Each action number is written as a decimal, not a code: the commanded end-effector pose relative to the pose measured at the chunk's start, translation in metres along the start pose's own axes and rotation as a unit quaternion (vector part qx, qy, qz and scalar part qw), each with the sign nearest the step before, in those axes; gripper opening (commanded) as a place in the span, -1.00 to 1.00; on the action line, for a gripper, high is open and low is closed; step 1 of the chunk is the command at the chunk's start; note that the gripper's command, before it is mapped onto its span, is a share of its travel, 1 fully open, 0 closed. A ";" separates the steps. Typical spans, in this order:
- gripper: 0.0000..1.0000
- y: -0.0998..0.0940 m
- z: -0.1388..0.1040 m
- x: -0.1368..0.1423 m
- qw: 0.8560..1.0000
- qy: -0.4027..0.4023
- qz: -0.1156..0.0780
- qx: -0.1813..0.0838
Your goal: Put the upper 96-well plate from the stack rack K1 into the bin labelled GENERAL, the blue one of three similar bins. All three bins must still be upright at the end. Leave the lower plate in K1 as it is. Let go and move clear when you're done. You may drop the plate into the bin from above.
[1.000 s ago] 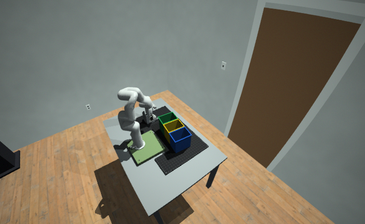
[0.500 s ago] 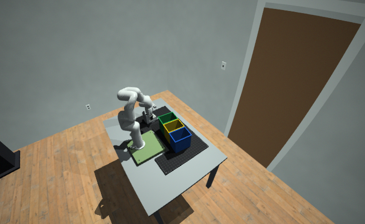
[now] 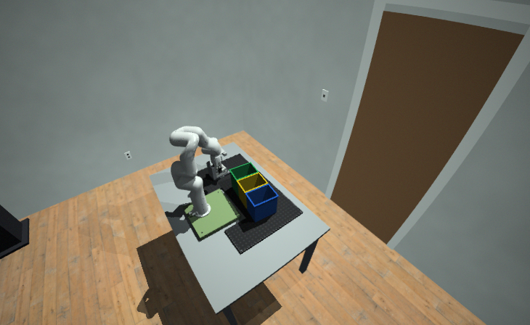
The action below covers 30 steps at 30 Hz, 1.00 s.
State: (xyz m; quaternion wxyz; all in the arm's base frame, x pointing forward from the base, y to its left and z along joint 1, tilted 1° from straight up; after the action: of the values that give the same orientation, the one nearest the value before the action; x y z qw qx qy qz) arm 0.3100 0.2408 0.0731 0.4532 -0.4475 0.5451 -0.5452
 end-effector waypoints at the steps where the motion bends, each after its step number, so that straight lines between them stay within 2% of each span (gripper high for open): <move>1: -1.00 -0.003 0.001 -0.001 1.000 0.000 0.001 0.001; 9: -1.00 -0.005 0.001 -0.001 1.000 0.000 0.001 0.001; 30: -1.00 -0.036 0.001 -0.001 1.000 0.000 0.001 0.001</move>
State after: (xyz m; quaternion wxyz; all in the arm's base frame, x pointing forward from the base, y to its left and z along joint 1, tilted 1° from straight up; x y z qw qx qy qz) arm 0.3101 0.2405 0.1026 0.4533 -0.4474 0.5450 -0.5452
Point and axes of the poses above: the point where the finger pads meet when closed, its own y axis out along the fingers, its own x axis across the jaws, z = x × y, the point moved 2 cm from there along -y, back along the fingers, and after that the axes turned 6 degrees about y, right-handed, at the moved point
